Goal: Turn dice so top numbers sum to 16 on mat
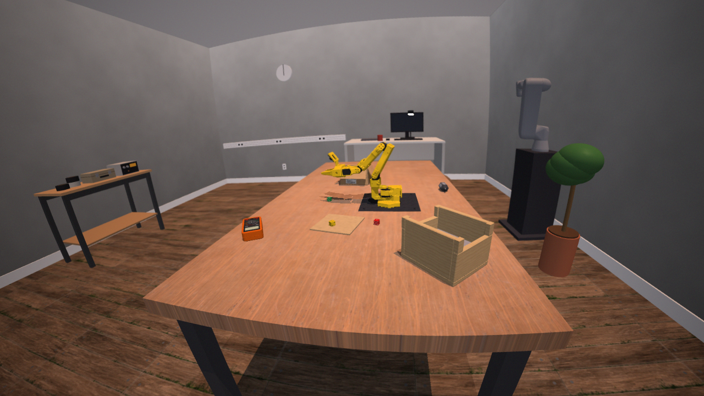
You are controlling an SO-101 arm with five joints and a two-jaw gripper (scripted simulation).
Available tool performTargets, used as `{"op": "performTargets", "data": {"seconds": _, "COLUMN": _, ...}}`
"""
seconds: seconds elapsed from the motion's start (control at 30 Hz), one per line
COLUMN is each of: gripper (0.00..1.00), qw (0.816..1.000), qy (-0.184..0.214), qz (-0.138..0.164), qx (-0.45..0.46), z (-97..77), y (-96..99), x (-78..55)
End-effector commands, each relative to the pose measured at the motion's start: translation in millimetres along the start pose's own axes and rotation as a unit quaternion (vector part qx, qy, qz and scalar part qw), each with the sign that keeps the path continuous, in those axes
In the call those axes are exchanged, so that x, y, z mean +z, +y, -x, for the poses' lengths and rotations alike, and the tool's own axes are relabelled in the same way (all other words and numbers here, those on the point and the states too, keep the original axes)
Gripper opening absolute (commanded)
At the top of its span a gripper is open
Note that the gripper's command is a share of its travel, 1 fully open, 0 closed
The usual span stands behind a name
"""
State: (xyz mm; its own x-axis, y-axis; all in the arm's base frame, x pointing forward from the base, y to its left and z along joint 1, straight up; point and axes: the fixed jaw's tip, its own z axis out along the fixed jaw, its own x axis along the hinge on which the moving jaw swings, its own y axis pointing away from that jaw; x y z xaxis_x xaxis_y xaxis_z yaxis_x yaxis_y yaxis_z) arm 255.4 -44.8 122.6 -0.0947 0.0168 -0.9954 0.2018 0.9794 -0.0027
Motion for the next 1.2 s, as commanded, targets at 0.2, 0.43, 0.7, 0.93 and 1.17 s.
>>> {"op": "performTargets", "data": {"seconds": 0.2, "gripper": 0.25, "qw": 0.996, "qy": -0.091, "qz": -0.003, "qx": 0.004, "z": 41.1, "y": -1.8, "x": -10.2}}
{"op": "performTargets", "data": {"seconds": 0.43, "gripper": 0.25, "qw": 0.996, "qy": -0.093, "qz": -0.003, "qx": 0.004, "z": 42.0, "y": -1.8, "x": -10.5}}
{"op": "performTargets", "data": {"seconds": 0.7, "gripper": 0.25, "qw": 0.997, "qy": -0.082, "qz": -0.003, "qx": 0.005, "z": 41.7, "y": -1.6, "x": -7.4}}
{"op": "performTargets", "data": {"seconds": 0.93, "gripper": 0.25, "qw": 0.998, "qy": -0.059, "qz": -0.002, "qx": 0.007, "z": 41.1, "y": -1.2, "x": -1.4}}
{"op": "performTargets", "data": {"seconds": 1.17, "gripper": 0.25, "qw": 1.000, "qy": -0.002, "qz": 0.000, "qx": 0.011, "z": 39.5, "y": 0.0, "x": 11.3}}
